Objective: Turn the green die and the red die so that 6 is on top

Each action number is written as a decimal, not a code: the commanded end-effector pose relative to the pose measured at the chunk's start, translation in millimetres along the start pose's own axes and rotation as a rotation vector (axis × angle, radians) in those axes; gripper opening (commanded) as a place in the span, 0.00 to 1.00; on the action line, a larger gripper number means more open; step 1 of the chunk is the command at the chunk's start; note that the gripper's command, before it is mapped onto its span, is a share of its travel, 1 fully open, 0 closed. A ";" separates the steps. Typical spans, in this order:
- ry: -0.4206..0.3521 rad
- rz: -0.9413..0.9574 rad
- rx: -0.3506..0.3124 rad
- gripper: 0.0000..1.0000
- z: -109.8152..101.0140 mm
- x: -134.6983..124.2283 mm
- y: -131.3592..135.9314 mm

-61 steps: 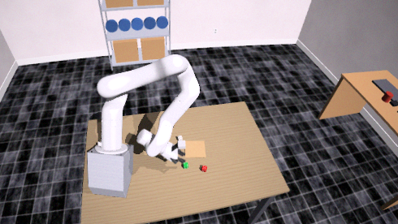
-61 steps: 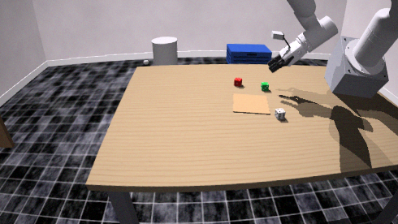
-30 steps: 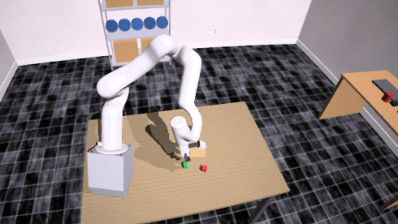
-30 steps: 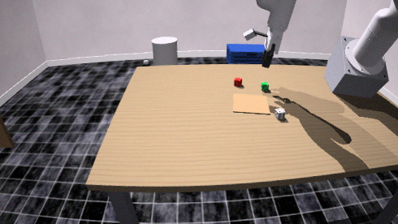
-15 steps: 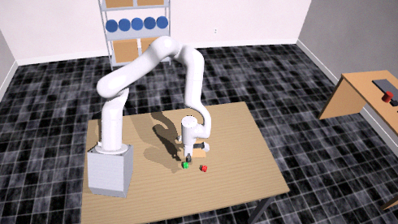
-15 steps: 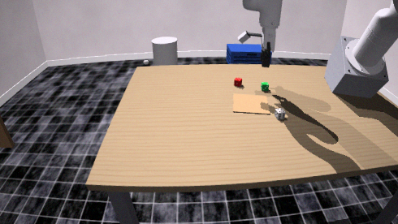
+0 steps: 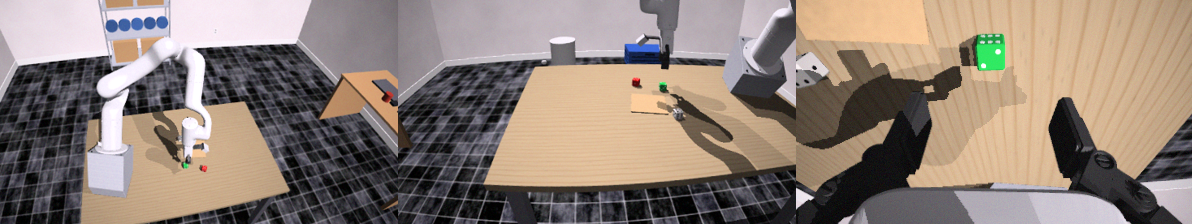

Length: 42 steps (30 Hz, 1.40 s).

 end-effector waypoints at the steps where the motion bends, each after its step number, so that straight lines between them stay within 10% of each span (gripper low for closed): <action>1: 0.002 -0.033 0.000 1.00 15.2 -6.1 -0.3; 2: 0.002 -0.033 0.000 0.47 15.2 -6.1 -0.3; 42: 0.002 -0.033 0.000 0.47 15.4 -6.1 -0.3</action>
Point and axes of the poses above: the point where the finger pads meet when closed, its own z axis out along the fingers, its own y axis across the jaws, x = y × z, the point moved 1 cm from there along -z, back along the fingers
